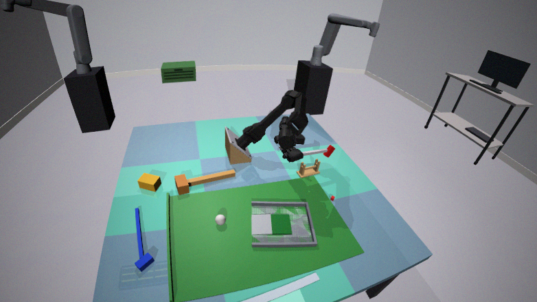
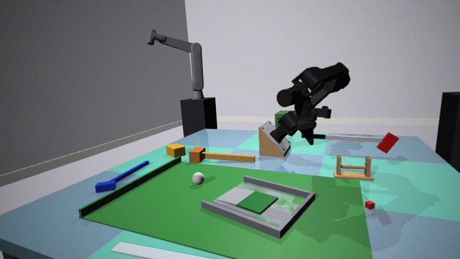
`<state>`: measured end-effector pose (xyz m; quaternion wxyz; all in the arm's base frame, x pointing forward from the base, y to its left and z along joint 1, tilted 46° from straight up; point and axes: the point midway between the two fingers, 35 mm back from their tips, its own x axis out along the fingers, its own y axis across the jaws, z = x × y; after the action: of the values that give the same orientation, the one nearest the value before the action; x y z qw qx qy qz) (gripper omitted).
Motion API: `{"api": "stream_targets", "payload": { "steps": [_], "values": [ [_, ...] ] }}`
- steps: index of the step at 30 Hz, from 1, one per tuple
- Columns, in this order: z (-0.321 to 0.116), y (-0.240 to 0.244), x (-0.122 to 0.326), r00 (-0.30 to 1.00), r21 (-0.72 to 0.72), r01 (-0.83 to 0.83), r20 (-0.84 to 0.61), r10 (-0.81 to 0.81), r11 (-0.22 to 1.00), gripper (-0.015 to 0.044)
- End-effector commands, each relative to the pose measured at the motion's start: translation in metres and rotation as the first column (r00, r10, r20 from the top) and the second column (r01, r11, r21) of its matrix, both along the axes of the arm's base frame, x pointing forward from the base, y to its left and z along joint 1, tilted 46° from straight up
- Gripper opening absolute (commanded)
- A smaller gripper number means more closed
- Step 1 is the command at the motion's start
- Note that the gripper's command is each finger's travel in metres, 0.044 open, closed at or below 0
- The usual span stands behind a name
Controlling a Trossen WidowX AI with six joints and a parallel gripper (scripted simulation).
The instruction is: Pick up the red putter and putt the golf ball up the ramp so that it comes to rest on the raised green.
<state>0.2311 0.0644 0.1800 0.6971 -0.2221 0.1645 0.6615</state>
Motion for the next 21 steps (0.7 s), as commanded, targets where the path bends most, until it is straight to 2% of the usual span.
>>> {"api": "stream_targets", "payload": {
  "steps": [1,5,13,21],
  "values": [
    [0.014,-0.011,-0.003,1.0,0.004,0.012,0.004,-0.012,1.0,0.0],
    [0.006,-0.01,0.001,1.0,-0.003,0.022,-0.015,-0.023,1.0,0.0],
    [-0.021,-0.049,0.021,0.955,-0.064,0.182,-0.224,-0.192,0.981,0.0],
    [-0.052,-0.092,0.033,0.836,-0.147,0.328,-0.415,-0.359,0.933,0.0]
  ]
}}
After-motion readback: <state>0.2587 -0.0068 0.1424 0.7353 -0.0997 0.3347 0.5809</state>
